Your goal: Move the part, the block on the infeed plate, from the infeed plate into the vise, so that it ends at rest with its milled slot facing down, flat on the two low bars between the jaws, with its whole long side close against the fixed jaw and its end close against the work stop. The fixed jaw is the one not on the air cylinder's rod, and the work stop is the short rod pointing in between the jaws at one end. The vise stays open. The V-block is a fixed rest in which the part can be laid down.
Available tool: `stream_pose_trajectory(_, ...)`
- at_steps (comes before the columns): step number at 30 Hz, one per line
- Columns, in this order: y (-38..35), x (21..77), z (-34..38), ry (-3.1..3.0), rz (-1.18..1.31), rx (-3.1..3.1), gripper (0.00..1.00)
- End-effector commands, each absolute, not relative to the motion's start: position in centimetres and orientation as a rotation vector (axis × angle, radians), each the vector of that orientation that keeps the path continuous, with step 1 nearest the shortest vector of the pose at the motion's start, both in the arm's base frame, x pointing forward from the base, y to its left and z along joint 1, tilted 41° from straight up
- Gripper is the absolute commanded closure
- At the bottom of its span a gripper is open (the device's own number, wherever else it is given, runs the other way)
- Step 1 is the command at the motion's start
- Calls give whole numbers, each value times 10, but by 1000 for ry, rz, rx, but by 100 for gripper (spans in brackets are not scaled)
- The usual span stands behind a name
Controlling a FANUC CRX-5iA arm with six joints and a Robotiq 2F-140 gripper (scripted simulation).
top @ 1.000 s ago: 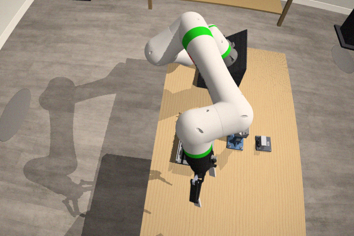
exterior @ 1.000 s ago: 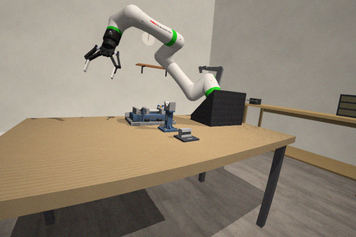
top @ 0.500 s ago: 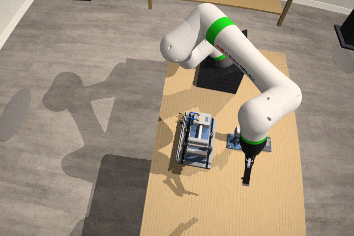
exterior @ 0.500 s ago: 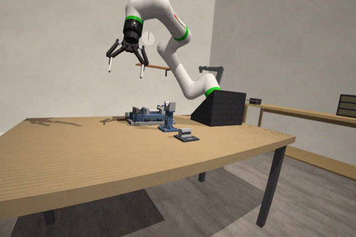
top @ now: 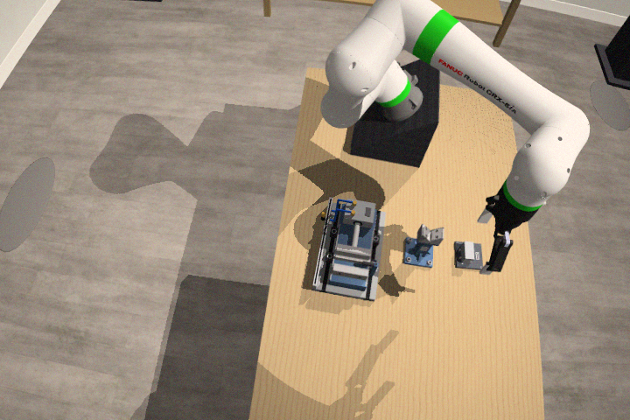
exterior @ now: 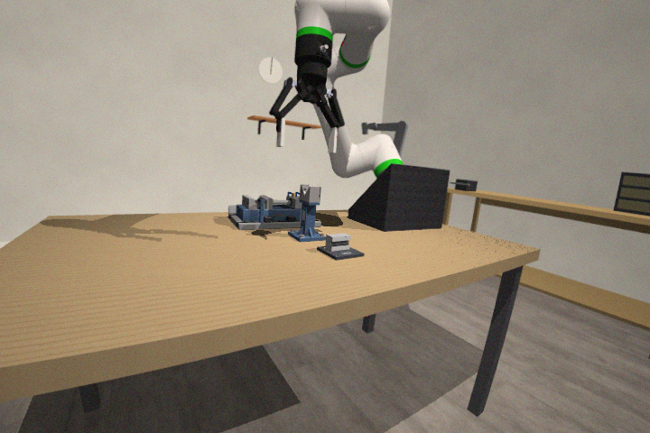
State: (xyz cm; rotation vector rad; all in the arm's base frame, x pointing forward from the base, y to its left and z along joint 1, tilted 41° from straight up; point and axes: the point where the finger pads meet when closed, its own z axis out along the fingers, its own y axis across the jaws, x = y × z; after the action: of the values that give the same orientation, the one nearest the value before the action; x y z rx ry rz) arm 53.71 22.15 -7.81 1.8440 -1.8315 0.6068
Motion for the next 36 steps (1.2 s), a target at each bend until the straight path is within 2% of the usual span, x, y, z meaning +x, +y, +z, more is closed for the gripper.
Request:
stream_pose_trajectory(1, 243, 475, -101, -1774, 619, 1831, 0)
stream_pose_trajectory(4, 250, 446, -111, -1759, 624, 1826, 0)
stream_pose_trajectory(9, 250, 446, -111, -1759, 624, 1826, 0)
stream_pose_trajectory(10, 250, 446, -111, -1759, 624, 1826, 49)
stream_pose_trajectory(36, 250, 446, -111, -1759, 624, 1826, 49)
